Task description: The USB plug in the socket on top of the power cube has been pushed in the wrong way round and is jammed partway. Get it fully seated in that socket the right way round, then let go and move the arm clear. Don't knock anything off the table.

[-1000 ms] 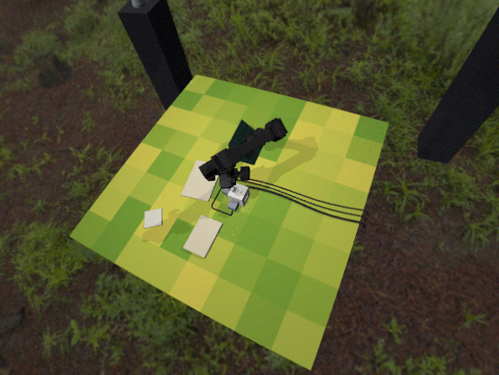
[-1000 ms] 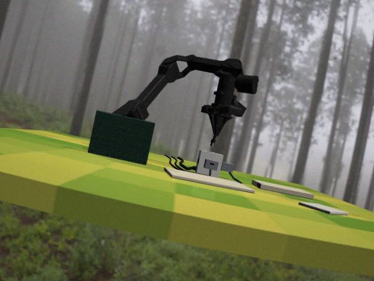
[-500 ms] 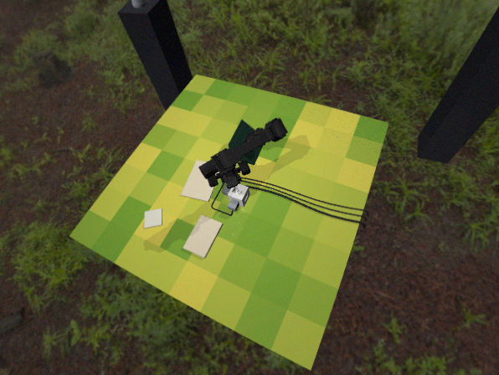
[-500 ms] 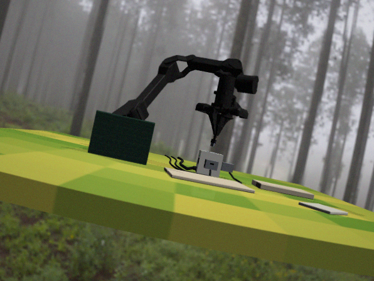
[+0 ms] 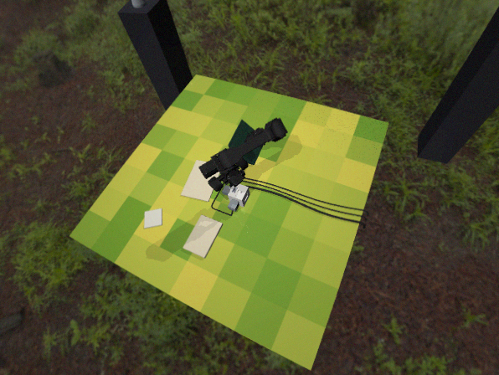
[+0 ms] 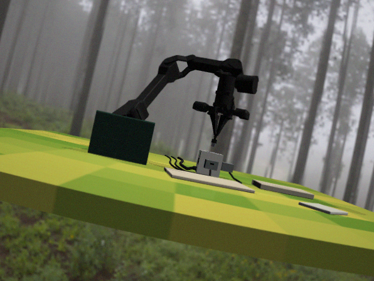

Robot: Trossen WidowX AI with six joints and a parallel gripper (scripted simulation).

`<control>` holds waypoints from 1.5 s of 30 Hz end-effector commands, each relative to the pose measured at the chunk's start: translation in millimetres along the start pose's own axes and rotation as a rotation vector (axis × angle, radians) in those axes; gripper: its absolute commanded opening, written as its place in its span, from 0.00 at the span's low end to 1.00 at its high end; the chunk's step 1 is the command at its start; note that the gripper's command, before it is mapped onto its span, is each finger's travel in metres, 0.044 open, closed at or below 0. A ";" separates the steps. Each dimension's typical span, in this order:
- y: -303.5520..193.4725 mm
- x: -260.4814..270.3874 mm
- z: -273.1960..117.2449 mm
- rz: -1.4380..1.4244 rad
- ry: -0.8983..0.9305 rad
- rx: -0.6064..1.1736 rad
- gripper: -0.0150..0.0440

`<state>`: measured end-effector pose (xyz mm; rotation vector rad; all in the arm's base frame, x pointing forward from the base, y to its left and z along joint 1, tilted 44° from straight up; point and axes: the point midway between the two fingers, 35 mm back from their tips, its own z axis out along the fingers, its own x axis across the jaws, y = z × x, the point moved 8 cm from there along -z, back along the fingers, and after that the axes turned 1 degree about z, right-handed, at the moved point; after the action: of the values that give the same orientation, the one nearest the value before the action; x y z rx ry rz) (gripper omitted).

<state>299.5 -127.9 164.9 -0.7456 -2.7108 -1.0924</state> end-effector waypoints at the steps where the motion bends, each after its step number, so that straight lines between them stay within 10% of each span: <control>1: 0.0 0.0 0.2 -0.104 0.000 0.000 0.25; 45: 0.1 0.1 2.2 -0.400 0.004 -0.016 0.25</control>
<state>299.4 -127.0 164.5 -0.2020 -2.9309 -1.1702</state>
